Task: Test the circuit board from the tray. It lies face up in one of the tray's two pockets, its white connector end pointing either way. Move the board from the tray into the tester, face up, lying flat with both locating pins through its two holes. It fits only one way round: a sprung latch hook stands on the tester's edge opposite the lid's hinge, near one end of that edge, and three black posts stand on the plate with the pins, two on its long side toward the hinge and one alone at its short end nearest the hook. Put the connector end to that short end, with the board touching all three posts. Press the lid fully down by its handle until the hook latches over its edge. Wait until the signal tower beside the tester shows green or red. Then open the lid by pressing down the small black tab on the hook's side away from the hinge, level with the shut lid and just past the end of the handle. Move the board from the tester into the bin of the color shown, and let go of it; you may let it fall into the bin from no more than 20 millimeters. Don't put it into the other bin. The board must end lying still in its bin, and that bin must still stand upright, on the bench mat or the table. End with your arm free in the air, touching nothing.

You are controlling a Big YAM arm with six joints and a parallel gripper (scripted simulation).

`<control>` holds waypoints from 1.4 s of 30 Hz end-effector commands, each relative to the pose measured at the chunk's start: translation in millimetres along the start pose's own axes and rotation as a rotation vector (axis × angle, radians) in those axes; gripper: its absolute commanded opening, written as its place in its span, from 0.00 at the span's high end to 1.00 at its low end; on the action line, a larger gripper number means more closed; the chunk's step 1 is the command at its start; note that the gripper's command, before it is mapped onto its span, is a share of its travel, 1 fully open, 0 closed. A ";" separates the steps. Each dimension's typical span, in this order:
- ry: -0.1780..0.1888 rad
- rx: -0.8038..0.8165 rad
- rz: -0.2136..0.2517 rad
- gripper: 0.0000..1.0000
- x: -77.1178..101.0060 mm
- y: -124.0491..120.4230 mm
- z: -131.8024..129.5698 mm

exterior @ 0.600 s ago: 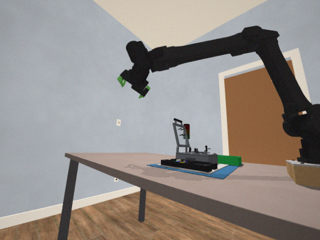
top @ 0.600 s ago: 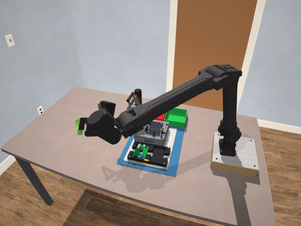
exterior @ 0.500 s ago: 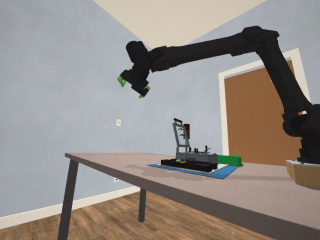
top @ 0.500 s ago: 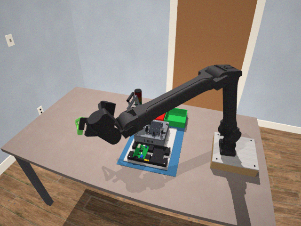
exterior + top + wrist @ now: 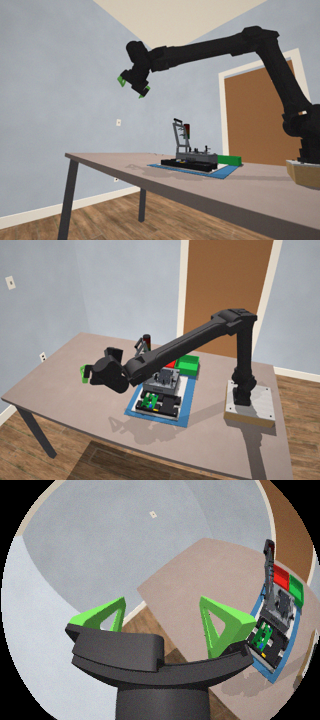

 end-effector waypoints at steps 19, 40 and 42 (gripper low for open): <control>0.004 0.602 0.202 0.00 -33.6 67.6 7.7; 0.158 1.478 0.681 0.00 -47.7 122.8 -59.2; 0.142 1.502 0.716 0.00 -58.0 99.7 -69.4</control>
Point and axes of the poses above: the point where the finger pads meet when closed, its own x axis back along the fingers, its own z axis across the jaws, y = z × x, the point moved 5 cm from there along x, back along the fingers, and after that the axes turned 12 degrees about -x, right-handed, at the moved point
